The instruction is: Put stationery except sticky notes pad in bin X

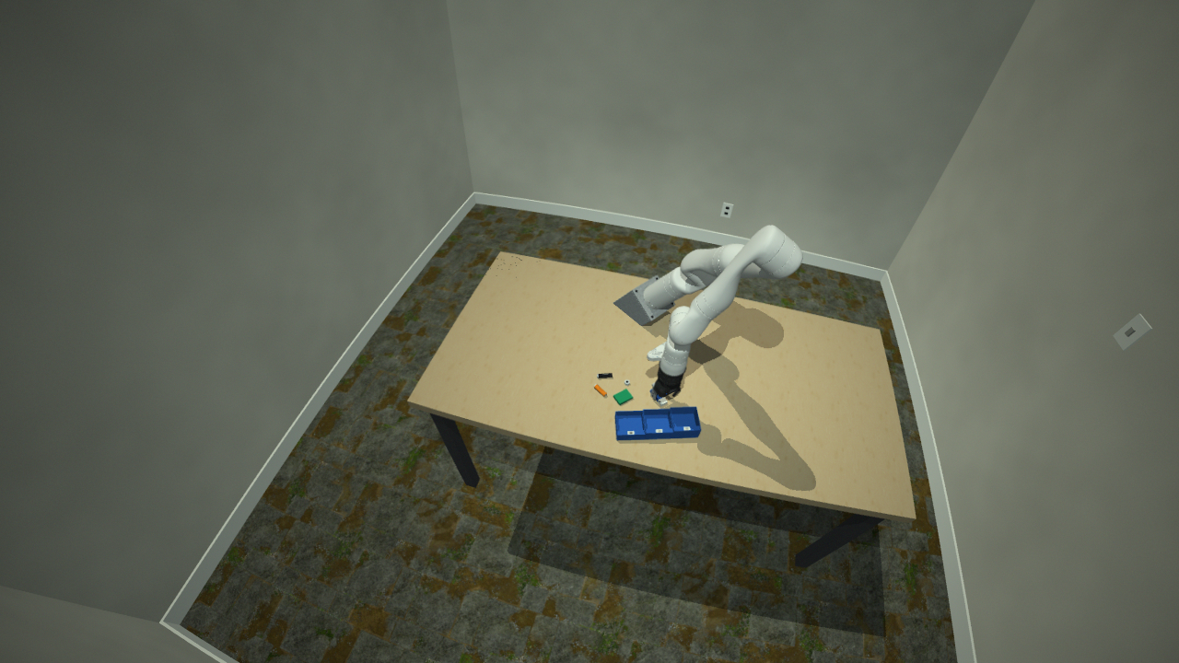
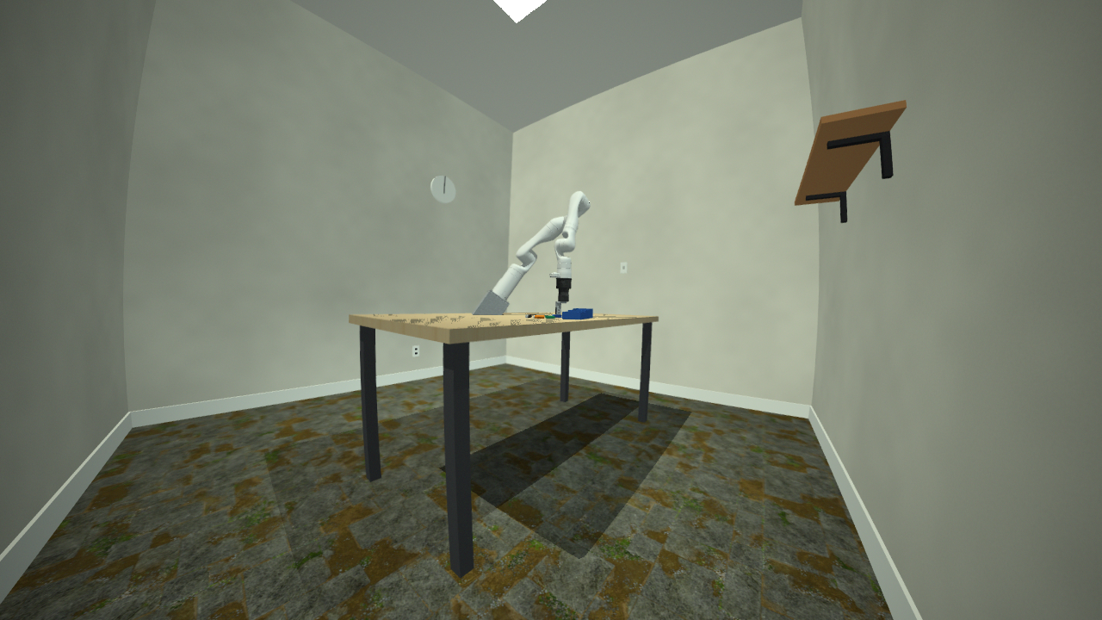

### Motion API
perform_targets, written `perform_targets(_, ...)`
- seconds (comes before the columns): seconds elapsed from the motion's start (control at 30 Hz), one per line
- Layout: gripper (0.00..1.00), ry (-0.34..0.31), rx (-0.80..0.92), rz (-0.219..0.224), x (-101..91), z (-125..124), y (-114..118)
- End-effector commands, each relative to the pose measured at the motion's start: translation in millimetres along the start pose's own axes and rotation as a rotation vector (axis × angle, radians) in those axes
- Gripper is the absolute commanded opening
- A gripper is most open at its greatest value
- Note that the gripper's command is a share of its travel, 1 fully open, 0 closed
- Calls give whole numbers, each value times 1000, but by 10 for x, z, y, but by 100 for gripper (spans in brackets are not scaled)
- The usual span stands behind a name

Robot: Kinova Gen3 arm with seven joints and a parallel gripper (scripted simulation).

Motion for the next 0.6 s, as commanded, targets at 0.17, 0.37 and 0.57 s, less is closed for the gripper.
perform_targets(0.17, 75, -1, -1, -1, -1, 24, -21)
perform_targets(0.37, 75, -1, -1, -1, 52, 27, -22)
perform_targets(0.57, 75, -1, -1, -1, 118, 20, -14)
Point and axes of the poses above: the point where the finger pads meet when closed, its own x axis out along the fingers, its own y axis across the jaws, z = x × y, the point moved 4 cm from there along -x, back along the fingers, and after that the axes turned 4 degrees about -x, right-handed, at the moved point
